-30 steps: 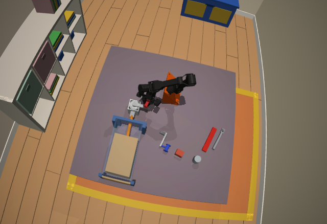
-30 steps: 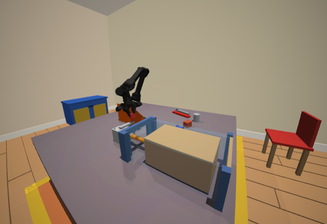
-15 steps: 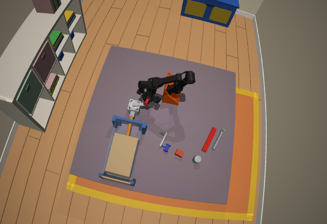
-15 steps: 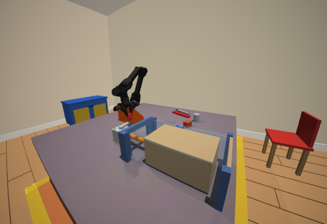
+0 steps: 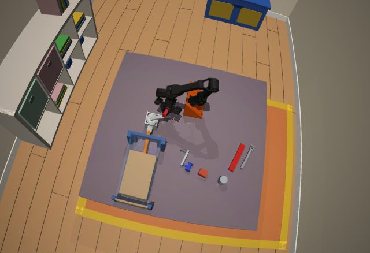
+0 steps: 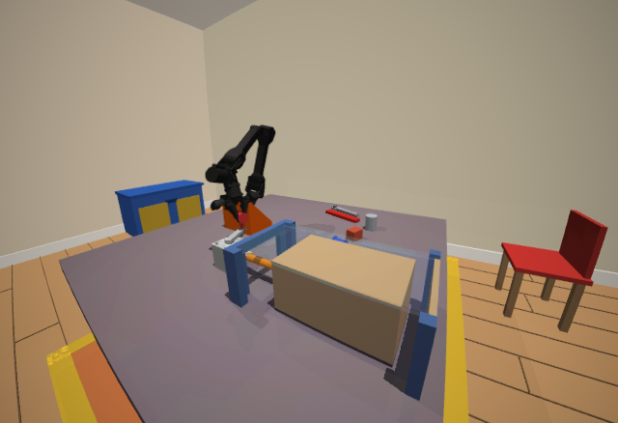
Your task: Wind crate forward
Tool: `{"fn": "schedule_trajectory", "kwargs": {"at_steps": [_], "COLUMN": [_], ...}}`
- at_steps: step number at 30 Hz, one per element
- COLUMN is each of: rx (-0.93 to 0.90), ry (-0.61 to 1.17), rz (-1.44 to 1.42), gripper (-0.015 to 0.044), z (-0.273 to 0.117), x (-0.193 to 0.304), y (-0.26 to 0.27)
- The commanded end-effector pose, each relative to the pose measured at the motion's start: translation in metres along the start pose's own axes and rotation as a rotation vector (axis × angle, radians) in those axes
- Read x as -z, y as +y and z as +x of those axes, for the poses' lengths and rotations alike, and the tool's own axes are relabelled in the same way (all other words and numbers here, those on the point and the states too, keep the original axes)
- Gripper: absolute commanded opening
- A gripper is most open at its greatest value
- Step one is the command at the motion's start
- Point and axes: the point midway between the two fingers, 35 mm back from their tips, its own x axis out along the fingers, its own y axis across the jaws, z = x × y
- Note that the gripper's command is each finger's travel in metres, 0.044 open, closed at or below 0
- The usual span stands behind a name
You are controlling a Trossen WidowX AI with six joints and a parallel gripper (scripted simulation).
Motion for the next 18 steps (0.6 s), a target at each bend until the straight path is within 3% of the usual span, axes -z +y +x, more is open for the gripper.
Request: {"fn": "schedule_trajectory", "kwargs": {"at_steps": [1,18], "rx": [-0.043,-0.045], "ry": [-0.034,-0.034], "rz": [0.014,0.014], "gripper": [0.0000,0.0000], "z": [-0.005,-0.011], "x": [-0.012,-0.023], "y": [0.016,0.037]}}
